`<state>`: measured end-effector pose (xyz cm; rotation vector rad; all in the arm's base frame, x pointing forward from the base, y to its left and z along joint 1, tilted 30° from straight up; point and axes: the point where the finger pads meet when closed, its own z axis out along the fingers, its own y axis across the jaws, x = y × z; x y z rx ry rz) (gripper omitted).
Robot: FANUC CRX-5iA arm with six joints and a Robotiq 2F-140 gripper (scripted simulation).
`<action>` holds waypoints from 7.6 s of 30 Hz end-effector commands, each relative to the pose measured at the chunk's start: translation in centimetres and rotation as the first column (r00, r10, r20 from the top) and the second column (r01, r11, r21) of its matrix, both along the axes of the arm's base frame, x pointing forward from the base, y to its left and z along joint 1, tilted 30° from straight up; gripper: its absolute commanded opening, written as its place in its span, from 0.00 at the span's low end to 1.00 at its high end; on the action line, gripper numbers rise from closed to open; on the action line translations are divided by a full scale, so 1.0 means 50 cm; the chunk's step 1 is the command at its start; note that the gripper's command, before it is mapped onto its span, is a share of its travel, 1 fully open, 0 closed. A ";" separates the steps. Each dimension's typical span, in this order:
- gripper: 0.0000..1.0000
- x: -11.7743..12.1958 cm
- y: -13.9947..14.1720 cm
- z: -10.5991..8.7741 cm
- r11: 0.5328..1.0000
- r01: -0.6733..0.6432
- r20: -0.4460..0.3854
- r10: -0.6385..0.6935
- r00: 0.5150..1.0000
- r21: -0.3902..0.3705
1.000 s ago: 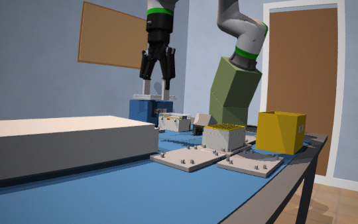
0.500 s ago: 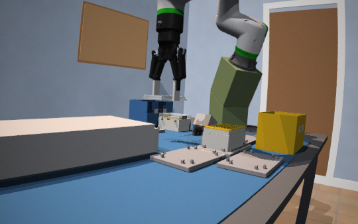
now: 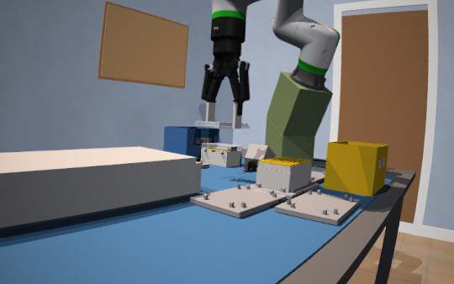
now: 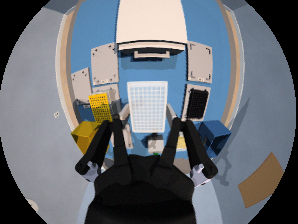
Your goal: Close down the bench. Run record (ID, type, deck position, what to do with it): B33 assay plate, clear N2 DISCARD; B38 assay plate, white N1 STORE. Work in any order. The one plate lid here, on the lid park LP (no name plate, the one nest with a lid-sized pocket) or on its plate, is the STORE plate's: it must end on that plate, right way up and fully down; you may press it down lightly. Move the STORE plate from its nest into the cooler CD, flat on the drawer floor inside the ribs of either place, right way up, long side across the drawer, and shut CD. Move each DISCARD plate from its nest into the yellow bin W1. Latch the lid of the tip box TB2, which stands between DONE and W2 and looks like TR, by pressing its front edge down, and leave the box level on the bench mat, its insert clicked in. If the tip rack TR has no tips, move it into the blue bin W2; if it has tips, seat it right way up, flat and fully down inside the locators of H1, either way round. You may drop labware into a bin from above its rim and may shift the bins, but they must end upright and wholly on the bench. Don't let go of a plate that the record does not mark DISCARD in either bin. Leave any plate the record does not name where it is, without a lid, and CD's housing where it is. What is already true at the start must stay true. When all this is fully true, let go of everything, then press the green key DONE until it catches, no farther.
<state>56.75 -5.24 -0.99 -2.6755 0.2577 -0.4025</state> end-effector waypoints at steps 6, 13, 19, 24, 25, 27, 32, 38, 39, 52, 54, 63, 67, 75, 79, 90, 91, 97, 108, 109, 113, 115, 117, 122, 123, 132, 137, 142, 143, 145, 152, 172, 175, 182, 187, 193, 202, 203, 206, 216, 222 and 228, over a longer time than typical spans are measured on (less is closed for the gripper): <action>0.00 -0.020 0.039 0.010 1.000 0.001 0.000 -0.001 1.000 -0.001; 0.00 -0.031 0.063 0.016 1.000 0.001 0.000 -0.001 1.000 -0.001; 0.00 -0.046 0.091 0.023 1.000 0.001 0.000 -0.001 1.000 -0.001; 0.00 -0.057 0.114 0.029 1.000 0.001 0.000 -0.001 1.000 -0.001; 0.00 -0.060 0.118 0.030 1.000 0.001 0.000 -0.001 1.000 -0.001; 0.00 -0.060 0.118 0.030 1.000 0.001 0.000 -0.001 1.000 -0.001; 0.00 -0.071 0.142 0.036 1.000 0.001 0.000 -0.001 1.000 -0.001; 0.00 -0.085 0.170 0.043 1.000 0.001 0.000 -0.001 1.000 -0.001; 0.00 -0.088 0.174 0.044 1.000 0.001 0.000 -0.001 1.000 -0.001; 0.00 -0.113 0.225 0.057 1.000 0.001 0.000 -0.001 1.000 -0.001; 0.00 -0.118 0.235 0.059 1.000 0.001 0.000 -0.001 1.000 -0.001; 0.00 -0.134 0.267 0.067 1.000 0.001 0.000 -0.001 1.000 -0.001; 0.00 -0.144 0.286 0.072 1.000 0.001 0.000 -0.001 1.000 -0.001; 0.00 -0.162 0.323 0.081 1.000 0.001 0.000 -0.001 1.000 -0.001; 0.00 -0.167 0.332 0.084 1.000 0.001 0.000 -0.001 1.000 -0.001; 0.00 -0.193 0.384 0.096 1.000 0.001 0.000 -0.001 1.000 -0.001; 0.00 -0.195 0.388 0.098 1.000 0.001 0.000 -0.001 1.000 -0.001; 0.00 -0.205 0.407 0.102 1.000 0.001 0.000 -0.001 1.000 -0.001; 0.00 -0.230 0.458 0.115 1.000 0.001 0.000 -0.001 1.000 -0.001; 0.00 -0.233 0.463 0.116 1.000 0.001 0.000 -0.001 1.000 -0.001; 0.00 -0.237 0.472 0.118 1.000 0.001 0.000 -0.001 1.000 -0.001; 0.00 -0.242 0.481 0.121 1.000 0.001 0.000 -0.001 1.000 -0.001; 0.00 -0.247 0.490 0.123 1.000 0.001 0.000 -0.001 1.000 -0.001; 0.00 -0.258 0.514 0.129 1.000 0.001 0.000 -0.001 1.000 -0.001; 0.00 -0.261 0.518 0.130 1.000 0.001 0.000 -0.001 1.000 -0.001; 0.00 -0.277 0.551 0.138 1.000 0.001 0.000 -0.001 1.000 -0.001; 0.00 -0.289 0.574 0.144 1.000 0.001 0.000 -0.001 1.000 -0.001; 0.00 -0.300 0.597 0.150 1.000 0.001 0.000 -0.001 1.000 -0.001; 0.00 -0.303 0.602 0.151 1.000 0.001 0.000 -0.001 1.000 -0.001; 0.00 -0.305 0.607 0.152 1.000 0.001 0.000 -0.001 1.000 -0.001; 0.00 -0.319 0.635 0.159 1.000 0.001 0.000 -0.001 1.000 -0.001; 0.00 -0.330 0.656 0.164 1.000 0.001 0.000 -0.001 1.000 -0.001; 0.00 -0.330 0.656 0.164 1.000 0.001 0.000 -0.001 1.000 -0.001; 0.66 -0.330 0.656 0.164 1.000 0.001 0.000 -0.001 1.000 -0.001; 0.66 -0.330 0.656 0.164 1.000 0.001 0.000 -0.001 1.000 -0.001; 0.66 -0.330 0.656 0.164 1.000 0.001 0.000 -0.001 1.000 -0.001; 0.66 -0.330 0.656 0.164 1.000 0.001 0.000 -0.001 1.000 -0.001; 0.66 -0.330 0.656 0.164 1.000 0.001 0.000 -0.001 1.000 -0.001; 0.66 -0.330 0.656 0.164 1.000 0.001 0.000 -0.001 1.000 -0.001; 0.66 -0.288 0.608 0.166 1.000 -0.025 0.011 0.025 1.000 -0.010; 0.66 -0.257 0.571 0.167 1.000 -0.025 0.011 0.025 1.000 -0.010; 0.66 -0.225 0.535 0.168 1.000 -0.025 0.011 0.025 1.000 -0.010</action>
